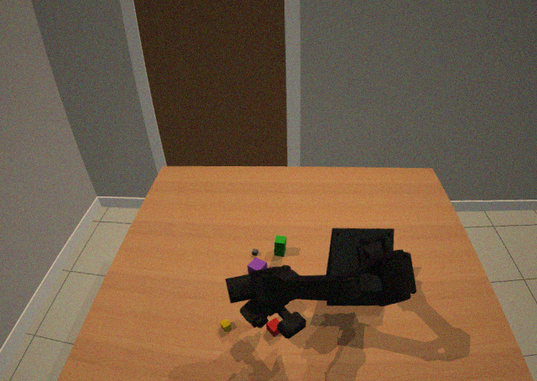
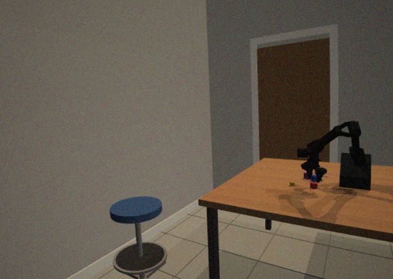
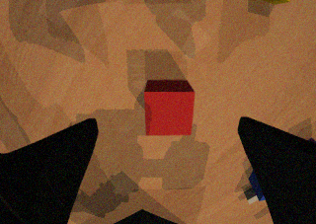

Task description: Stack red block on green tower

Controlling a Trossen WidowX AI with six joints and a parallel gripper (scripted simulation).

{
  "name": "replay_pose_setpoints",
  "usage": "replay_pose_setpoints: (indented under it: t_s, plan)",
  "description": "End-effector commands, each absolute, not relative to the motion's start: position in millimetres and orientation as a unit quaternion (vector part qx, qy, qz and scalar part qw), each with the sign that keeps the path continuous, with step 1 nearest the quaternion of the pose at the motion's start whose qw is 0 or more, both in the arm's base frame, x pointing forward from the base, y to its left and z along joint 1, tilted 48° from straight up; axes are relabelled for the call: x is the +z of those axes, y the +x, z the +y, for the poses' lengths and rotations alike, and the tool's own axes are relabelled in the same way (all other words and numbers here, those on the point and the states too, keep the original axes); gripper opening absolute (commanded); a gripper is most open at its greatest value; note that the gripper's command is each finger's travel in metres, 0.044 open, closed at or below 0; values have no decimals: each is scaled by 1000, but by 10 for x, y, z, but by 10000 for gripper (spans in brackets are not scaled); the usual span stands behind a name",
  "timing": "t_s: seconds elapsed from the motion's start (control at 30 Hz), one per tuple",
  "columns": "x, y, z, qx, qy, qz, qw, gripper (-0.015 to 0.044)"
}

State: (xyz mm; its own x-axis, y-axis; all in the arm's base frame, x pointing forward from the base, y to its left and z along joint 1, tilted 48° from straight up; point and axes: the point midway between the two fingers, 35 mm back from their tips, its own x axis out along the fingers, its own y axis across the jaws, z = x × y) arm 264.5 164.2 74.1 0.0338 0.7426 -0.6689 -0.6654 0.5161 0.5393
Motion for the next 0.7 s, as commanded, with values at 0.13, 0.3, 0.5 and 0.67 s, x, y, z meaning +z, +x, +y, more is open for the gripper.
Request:
replay_pose_setpoints:
  t_s: [0.13, 0.3, 0.5, 0.67]
  plan:
    - [650, 2652, 1724, 488, 39, 495, 718, 440]
    - [596, 2656, 1785, 488, 39, 495, 718, 440]
    - [532, 2657, 1857, 488, 40, 495, 718, 440]
    - [480, 2654, 1919, 488, 40, 495, 718, 440]
